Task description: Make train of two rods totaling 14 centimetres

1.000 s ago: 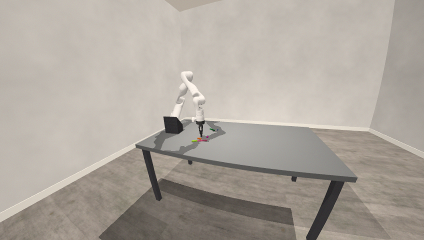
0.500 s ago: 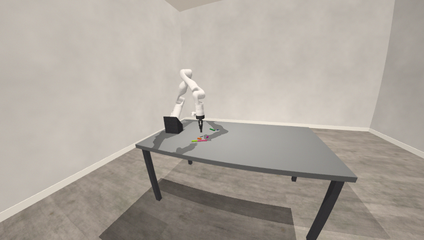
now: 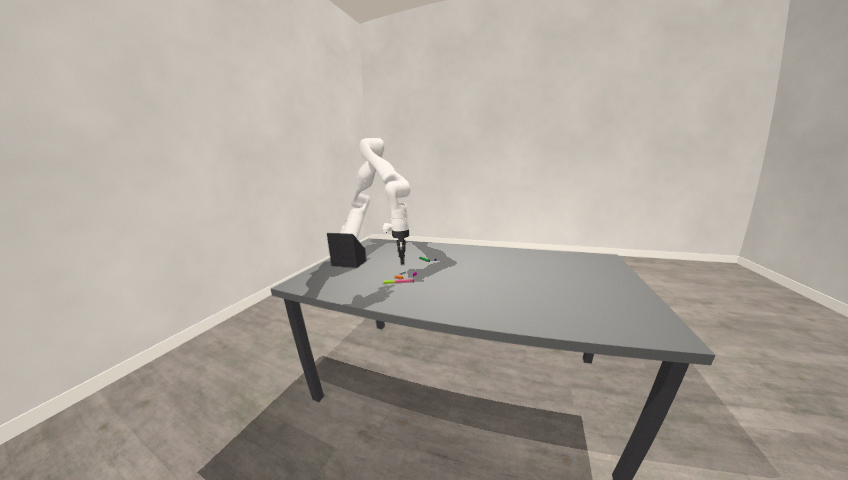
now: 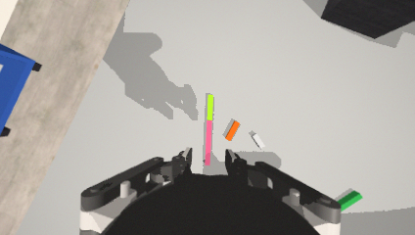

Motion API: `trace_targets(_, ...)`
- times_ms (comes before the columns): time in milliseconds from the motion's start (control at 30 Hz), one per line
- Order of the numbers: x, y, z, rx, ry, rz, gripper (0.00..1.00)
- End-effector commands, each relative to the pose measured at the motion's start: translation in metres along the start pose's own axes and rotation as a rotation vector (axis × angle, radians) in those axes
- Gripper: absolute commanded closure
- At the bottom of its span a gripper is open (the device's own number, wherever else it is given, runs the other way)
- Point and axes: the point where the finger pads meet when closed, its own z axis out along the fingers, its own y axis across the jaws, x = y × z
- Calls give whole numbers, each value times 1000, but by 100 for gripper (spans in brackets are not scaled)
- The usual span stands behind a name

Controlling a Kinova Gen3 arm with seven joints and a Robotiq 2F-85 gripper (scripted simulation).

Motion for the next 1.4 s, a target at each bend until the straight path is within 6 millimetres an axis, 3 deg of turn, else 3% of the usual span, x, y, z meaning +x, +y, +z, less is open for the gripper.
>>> trace_targets(0,-2,-1,-4,6,-4,-10,0)
trace_targets(400,-2,-1,-10,2,-2,-10,0)
trace_targets(700,-2,0,-39,2,-3,-10,0)
trace_targets(1000,-2,0,-82,2,-4,-9,0)
trace_targets(1367,-3,-1,-92,6,-5,-10,0)
